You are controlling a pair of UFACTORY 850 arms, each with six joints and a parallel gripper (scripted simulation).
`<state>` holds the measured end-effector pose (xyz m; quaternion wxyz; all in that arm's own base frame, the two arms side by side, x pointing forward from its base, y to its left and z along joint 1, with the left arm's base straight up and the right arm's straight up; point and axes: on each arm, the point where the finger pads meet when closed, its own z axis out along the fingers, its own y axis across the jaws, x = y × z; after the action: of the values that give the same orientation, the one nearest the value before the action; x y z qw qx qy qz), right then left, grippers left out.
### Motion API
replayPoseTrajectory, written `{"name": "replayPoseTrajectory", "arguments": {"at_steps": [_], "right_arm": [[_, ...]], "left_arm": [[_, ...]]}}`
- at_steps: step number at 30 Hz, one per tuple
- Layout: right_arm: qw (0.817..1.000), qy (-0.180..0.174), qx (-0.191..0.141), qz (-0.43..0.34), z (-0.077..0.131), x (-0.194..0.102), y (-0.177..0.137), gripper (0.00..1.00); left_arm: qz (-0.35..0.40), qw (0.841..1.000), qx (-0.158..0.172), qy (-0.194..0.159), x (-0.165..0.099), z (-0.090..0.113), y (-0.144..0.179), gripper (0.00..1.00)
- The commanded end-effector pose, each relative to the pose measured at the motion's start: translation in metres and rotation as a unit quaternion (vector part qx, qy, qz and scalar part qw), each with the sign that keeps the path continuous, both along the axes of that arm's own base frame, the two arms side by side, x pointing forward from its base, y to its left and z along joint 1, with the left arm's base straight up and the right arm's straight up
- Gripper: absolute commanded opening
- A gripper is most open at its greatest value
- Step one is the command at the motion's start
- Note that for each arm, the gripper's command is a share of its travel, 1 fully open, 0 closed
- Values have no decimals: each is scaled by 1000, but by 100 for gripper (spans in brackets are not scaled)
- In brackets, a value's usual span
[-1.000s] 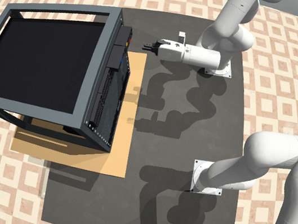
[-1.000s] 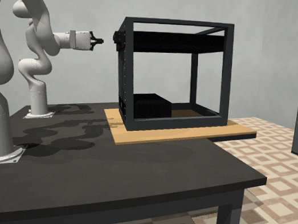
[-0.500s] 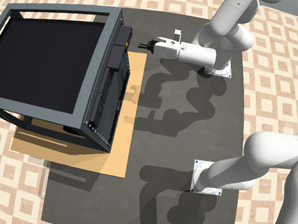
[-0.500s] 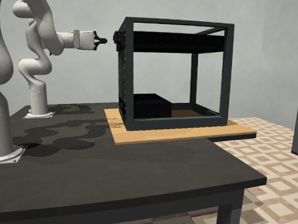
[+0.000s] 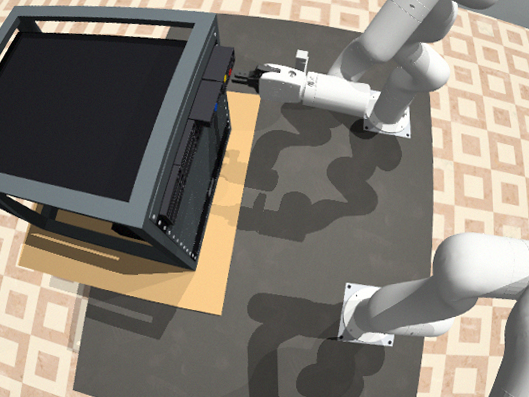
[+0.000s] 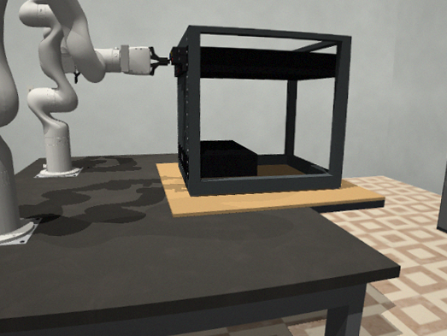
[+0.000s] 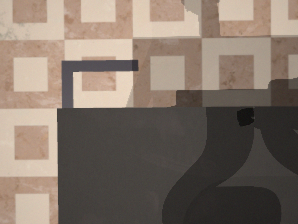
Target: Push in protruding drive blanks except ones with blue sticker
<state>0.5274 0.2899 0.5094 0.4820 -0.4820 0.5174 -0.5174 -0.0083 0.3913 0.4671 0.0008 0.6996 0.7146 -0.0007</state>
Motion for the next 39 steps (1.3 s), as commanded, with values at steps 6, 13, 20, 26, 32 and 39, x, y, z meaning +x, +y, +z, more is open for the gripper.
{"name": "replayPoseTrajectory", "arguments": {"at_steps": [6, 13, 20, 26, 32, 39], "right_arm": [[1000, -1, 1, 0, 1, 1, 0, 0], [1000, -1, 1, 0, 1, 10, -1, 0], [1000, -1, 1, 0, 1, 10, -1, 0], [1000, -1, 1, 0, 1, 12, -1, 0], [1000, -1, 1, 0, 1, 20, -1, 0], [1000, -1, 1, 0, 1, 20, -1, 0]], "left_arm": [[0, 1000, 1, 0, 0, 1, 0, 100], [0, 1000, 1, 0, 0, 1, 0, 100], [0, 1000, 1, 0, 0, 1, 0, 100], [0, 1000, 1, 0, 0, 1, 0, 100], [0, 1000, 1, 0, 0, 1, 0, 100], [0, 1000, 1, 0, 0, 1, 0, 100]]}}
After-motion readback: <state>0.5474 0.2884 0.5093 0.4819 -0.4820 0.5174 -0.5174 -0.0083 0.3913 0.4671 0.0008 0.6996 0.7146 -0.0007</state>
